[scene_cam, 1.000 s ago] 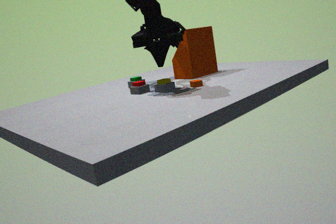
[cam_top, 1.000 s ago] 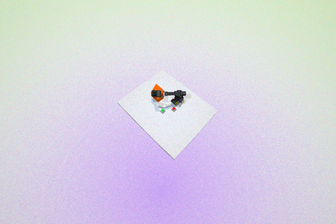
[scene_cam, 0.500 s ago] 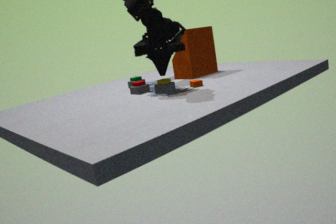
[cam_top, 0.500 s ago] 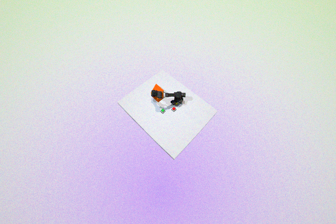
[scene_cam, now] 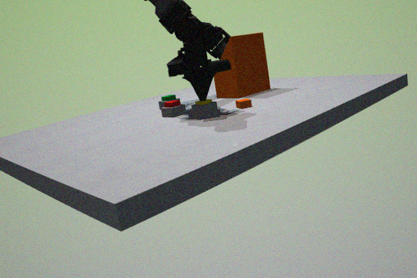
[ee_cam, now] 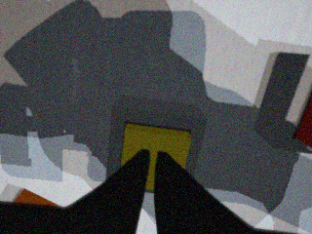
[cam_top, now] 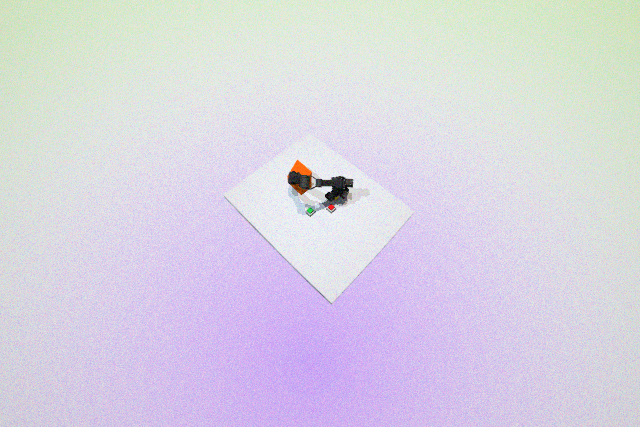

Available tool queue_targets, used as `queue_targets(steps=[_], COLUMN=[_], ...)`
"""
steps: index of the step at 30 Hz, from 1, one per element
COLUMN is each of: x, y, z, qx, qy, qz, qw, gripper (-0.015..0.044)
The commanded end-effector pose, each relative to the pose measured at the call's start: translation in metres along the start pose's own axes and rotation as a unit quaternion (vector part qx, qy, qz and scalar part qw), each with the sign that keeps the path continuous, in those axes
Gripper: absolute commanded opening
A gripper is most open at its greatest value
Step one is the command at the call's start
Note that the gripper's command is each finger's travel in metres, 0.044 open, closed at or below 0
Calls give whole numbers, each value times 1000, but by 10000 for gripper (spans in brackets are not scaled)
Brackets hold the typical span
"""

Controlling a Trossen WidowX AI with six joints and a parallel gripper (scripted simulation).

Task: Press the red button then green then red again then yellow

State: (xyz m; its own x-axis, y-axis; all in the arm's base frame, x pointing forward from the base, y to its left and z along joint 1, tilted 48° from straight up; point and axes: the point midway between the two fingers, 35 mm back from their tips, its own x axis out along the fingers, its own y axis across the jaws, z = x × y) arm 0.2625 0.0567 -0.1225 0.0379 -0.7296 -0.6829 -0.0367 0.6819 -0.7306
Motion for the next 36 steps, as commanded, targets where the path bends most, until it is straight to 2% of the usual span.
queue_targets(steps=[1, 14, 18, 21, 24, 30, 36], x=[3, 3, -29, -31, -43, -90, -95], y=[-1, -1, 0, 0, 16, 81, 87], z=[-2, -2, -1, -2, -2, -20, -24], qx=[-4, -4, -4, -4, -5, -5, -4], qy=[3, 3, 2, 3, 2, 3, 3], qz=[-3, -3, -2, -2, 1, 3, 3], qw=[1000, 1000, 1000, 1000, 1000, 1000, 1000], gripper=[20, 20, 20, 20, 99, 256, 400])
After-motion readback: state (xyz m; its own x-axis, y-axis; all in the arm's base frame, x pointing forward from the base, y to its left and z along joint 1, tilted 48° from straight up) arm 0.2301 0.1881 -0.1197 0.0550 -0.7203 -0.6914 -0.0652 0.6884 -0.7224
